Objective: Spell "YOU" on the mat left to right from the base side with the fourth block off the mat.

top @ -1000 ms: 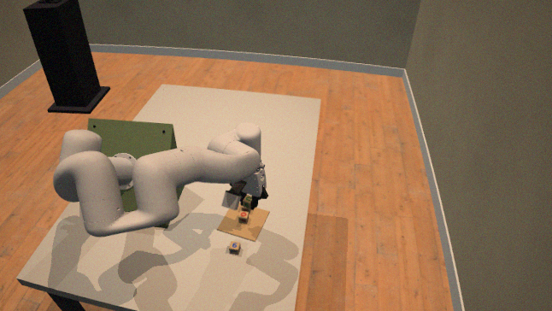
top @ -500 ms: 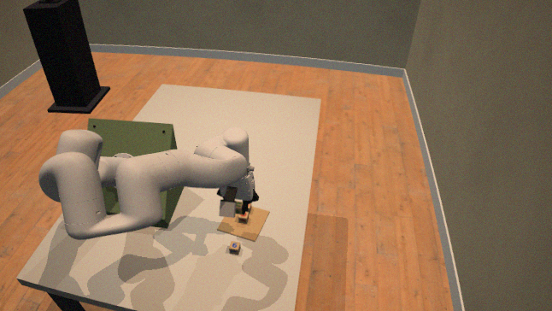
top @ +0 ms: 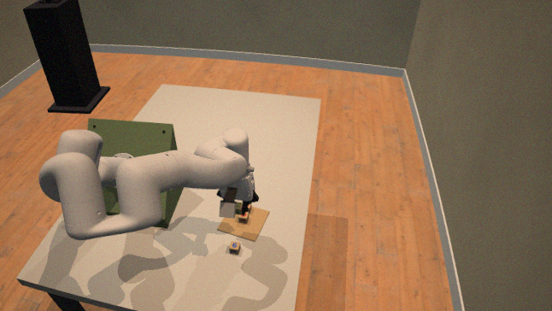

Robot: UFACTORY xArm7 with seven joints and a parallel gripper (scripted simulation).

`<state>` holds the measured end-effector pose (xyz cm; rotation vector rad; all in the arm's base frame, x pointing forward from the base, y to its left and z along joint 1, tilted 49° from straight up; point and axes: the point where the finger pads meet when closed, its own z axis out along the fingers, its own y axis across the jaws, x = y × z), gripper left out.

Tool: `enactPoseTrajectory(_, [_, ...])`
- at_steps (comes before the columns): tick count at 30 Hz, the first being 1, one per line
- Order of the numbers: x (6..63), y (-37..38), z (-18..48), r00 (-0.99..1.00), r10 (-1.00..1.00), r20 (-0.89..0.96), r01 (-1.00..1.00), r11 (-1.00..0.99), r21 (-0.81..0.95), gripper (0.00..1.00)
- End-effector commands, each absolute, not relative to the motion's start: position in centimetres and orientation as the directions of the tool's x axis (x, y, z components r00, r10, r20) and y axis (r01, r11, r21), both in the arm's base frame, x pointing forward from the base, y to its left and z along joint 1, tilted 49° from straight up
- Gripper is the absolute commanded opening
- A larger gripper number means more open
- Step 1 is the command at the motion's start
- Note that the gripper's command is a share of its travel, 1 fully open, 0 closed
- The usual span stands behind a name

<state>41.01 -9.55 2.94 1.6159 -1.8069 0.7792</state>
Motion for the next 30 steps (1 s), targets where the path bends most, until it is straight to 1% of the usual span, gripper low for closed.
enactPoseTrajectory(1, [41.1,-9.6,2.8,-0.091,-0.653,0.751,-0.995,0.089,-0.043,0.27])
enactPoseTrajectory(15, [40.9,-13.9,-0.9,-0.091,-0.653,0.751,-0.995,0.089,-0.043,0.27])
enactPoseTrajectory(30, [40.8,-16.4,-3.0,-0.091,-0.653,0.751,-0.995,0.089,-0.043,0.27])
